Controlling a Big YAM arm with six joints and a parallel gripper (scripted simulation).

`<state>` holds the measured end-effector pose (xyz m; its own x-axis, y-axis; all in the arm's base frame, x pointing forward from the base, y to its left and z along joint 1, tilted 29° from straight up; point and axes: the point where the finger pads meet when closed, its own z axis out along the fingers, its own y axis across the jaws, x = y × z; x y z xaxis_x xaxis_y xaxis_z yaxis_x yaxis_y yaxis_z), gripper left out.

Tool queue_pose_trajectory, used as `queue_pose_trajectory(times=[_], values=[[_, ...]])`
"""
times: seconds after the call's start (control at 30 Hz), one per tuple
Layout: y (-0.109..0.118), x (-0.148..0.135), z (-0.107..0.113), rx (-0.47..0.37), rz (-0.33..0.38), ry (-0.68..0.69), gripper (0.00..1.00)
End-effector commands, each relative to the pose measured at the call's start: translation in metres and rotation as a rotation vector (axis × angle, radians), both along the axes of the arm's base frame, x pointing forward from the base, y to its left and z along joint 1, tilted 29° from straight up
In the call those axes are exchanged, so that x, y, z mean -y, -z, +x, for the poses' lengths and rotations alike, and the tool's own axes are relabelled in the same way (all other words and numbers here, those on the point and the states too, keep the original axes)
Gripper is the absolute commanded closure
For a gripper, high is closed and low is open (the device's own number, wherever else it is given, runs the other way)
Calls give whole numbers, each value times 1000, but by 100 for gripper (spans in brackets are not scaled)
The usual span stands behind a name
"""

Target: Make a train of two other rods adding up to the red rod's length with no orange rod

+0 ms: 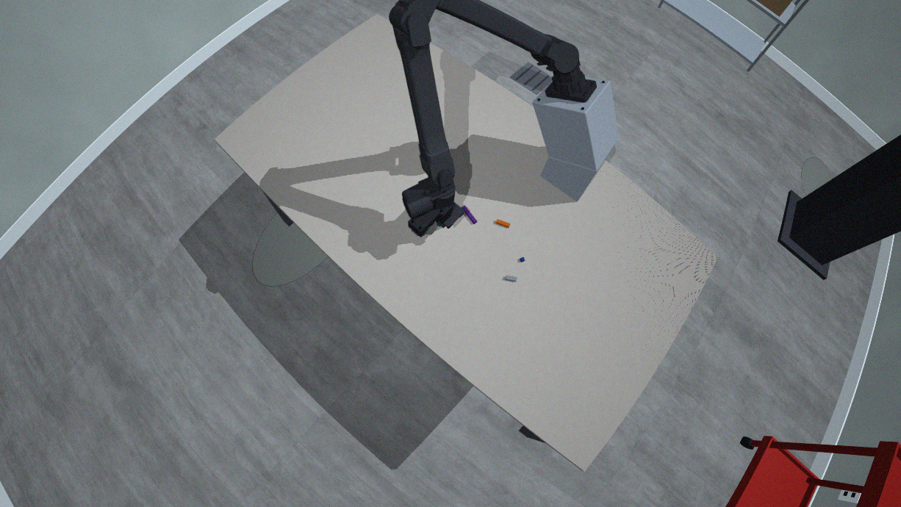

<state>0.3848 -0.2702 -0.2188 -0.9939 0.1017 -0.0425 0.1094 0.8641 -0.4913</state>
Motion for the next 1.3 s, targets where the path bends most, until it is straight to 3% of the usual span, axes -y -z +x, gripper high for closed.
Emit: queue_pose_trajectory(times=[0.0, 0.23, 0.33, 0.37, 0.73, 0.83, 0.9, 1.07, 1.2, 1.23, 1.27], values=[[9, 1, 0, -1, 3, -6, 76], [9, -2, -1, -7, 7, -7, 76], [7, -16, -5, -26, 17, -15, 76], [-12, -12, 7, 9, 1, -14, 76], [-58, -38, 7, 9, -2, -14, 76], [-63, -30, 1, 10, -2, 15, 76], [-70, -45, 7, 9, -2, -14, 76], [-81, -52, 7, 10, 0, -14, 76], [-74, -41, -4, -7, 6, 19, 76], [-74, -41, -4, -9, 7, 19, 0], [-74, -42, -4, -9, 7, 18, 0]])
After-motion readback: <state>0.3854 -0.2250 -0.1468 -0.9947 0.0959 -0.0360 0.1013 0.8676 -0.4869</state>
